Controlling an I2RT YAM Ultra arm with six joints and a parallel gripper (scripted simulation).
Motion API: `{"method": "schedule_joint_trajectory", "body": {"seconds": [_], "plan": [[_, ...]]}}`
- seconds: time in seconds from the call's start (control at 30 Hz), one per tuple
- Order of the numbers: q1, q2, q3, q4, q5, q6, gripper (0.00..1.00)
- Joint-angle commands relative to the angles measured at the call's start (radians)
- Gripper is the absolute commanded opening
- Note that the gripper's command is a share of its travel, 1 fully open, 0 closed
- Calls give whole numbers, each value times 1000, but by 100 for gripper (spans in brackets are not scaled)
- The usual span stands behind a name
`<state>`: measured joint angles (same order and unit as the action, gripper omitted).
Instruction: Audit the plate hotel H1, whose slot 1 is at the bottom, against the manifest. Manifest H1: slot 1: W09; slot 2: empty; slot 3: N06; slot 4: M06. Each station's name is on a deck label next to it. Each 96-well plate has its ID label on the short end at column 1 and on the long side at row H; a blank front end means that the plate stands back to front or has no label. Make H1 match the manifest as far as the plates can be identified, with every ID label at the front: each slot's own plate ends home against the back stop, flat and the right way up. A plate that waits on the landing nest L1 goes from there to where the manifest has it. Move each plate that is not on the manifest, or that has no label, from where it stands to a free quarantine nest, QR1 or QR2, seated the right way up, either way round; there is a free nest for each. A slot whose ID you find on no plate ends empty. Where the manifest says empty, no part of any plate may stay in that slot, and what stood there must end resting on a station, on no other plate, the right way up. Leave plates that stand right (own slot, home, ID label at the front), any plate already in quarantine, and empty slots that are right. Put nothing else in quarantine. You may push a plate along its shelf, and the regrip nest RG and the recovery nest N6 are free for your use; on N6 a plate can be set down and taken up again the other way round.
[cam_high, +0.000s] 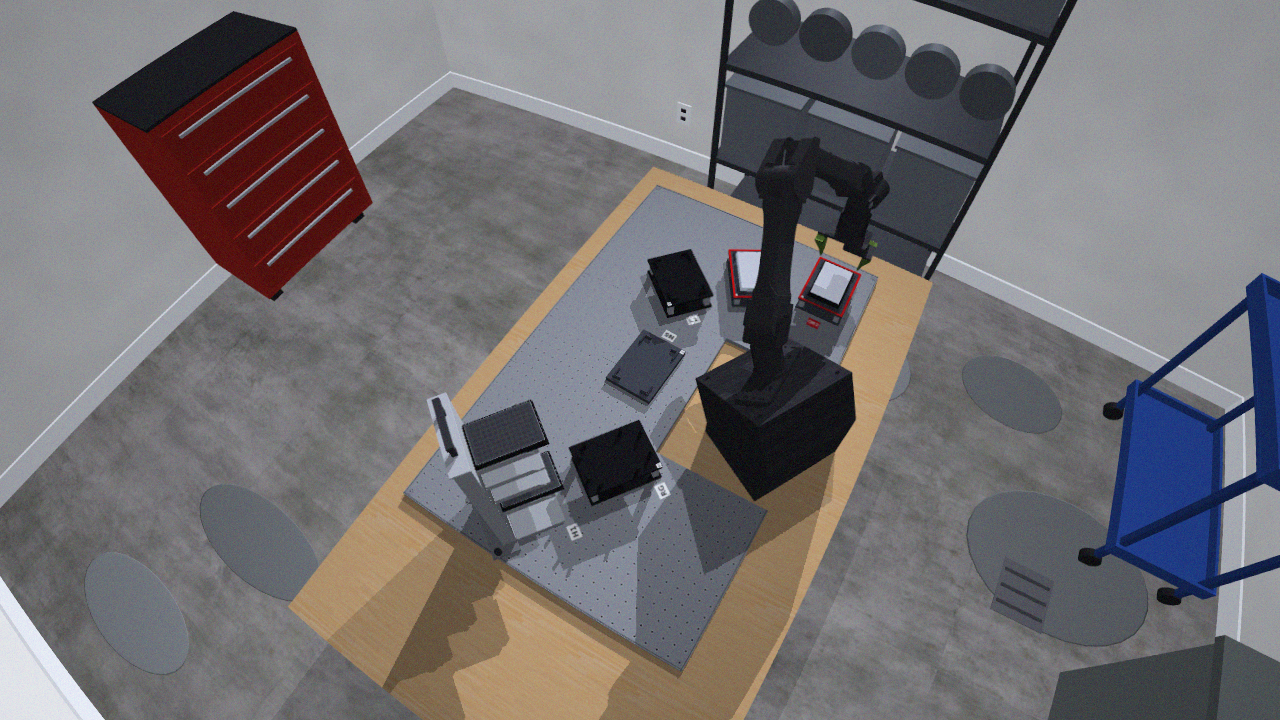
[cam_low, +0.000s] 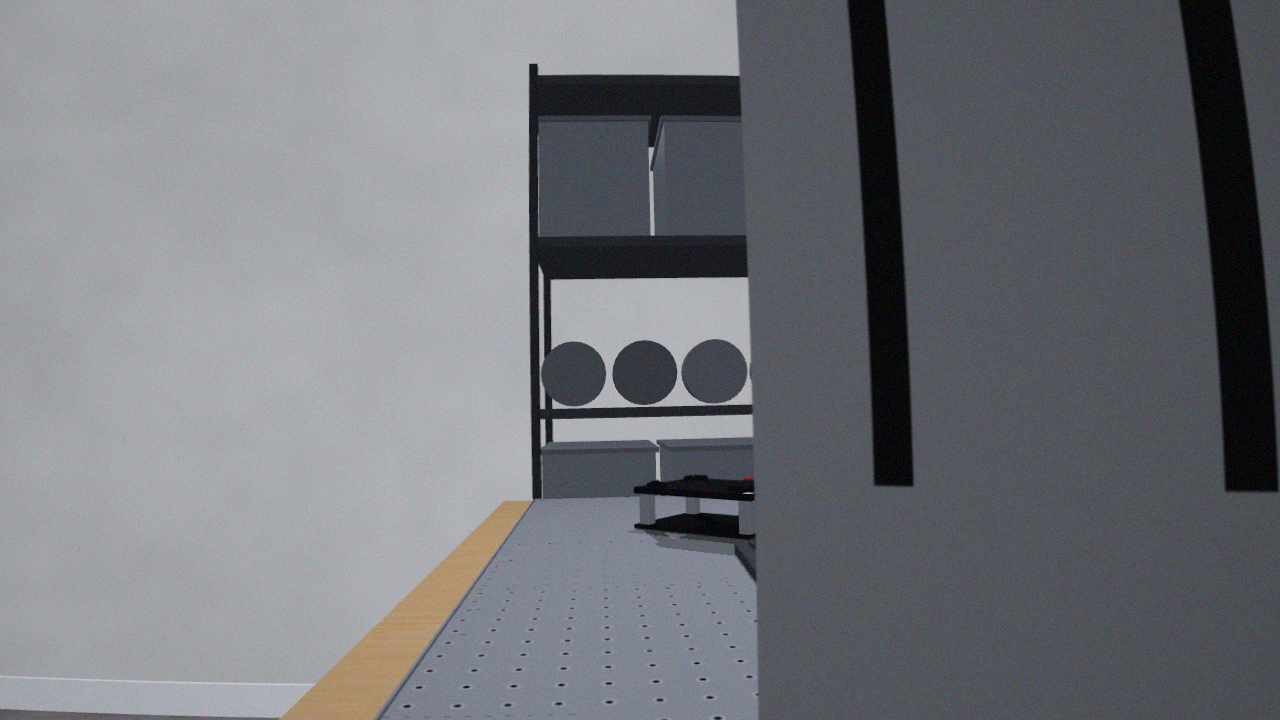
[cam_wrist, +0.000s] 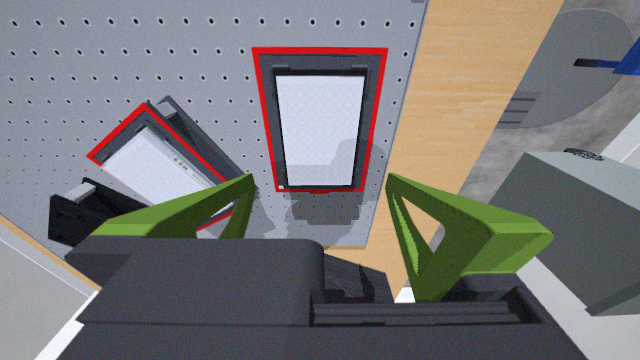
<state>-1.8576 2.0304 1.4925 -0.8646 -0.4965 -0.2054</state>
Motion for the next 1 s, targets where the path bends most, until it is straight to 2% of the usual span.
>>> {"method": "schedule_joint_trajectory", "body": {"seconds": [0.0, 0.53, 0.63, 0.97], "plan": [[-29, -38, 40, -53, -11, -20, 100], [-74, -74, 115, -189, -17, -70, 100], [-65, -54, 99, -181, -12, -66, 100], [-65, -54, 99, -182, -12, -66, 100]]}}
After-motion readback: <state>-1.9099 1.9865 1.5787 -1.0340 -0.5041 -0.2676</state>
